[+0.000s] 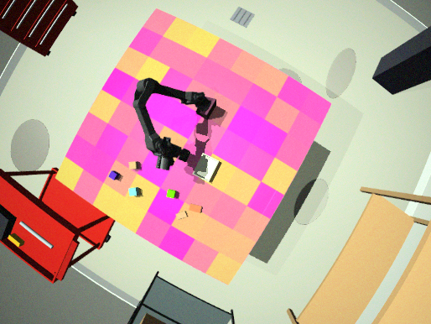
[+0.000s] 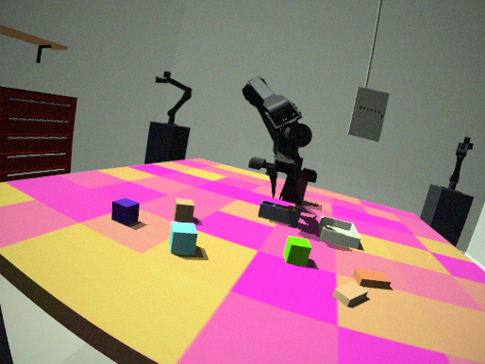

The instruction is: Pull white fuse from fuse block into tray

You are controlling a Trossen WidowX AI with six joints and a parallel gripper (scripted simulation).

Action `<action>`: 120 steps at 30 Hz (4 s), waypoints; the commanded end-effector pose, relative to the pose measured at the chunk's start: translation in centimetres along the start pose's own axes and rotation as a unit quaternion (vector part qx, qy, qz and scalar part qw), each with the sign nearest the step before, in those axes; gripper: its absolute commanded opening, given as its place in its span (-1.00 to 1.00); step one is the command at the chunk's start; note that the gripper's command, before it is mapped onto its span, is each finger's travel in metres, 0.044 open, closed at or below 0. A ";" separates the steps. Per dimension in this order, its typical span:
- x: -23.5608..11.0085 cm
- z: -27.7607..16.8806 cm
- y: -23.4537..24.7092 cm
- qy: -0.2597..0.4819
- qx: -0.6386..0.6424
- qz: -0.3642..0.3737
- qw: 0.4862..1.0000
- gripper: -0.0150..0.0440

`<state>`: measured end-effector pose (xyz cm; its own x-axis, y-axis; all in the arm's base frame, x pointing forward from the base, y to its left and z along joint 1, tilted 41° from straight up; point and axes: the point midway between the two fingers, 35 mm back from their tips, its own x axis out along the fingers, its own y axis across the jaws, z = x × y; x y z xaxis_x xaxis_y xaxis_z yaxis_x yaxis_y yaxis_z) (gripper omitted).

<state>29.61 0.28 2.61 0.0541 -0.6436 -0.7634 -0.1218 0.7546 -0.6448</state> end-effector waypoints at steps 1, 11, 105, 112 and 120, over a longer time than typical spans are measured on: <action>0.5 -0.1 0.0 0.002 -0.004 -0.002 1.000 -0.25; 1.4 -0.1 -0.1 0.002 -0.004 -0.002 1.000 -0.25; -0.3 -0.1 0.0 0.002 -0.003 -0.001 1.000 -0.49; -0.7 -0.1 0.0 0.002 -0.003 -0.001 1.000 -0.49; -1.1 -0.1 -0.1 0.002 -0.003 -0.002 1.000 -0.49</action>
<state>29.44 0.79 3.33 0.0511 -0.6490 -0.7591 -0.1340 0.7488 -0.6491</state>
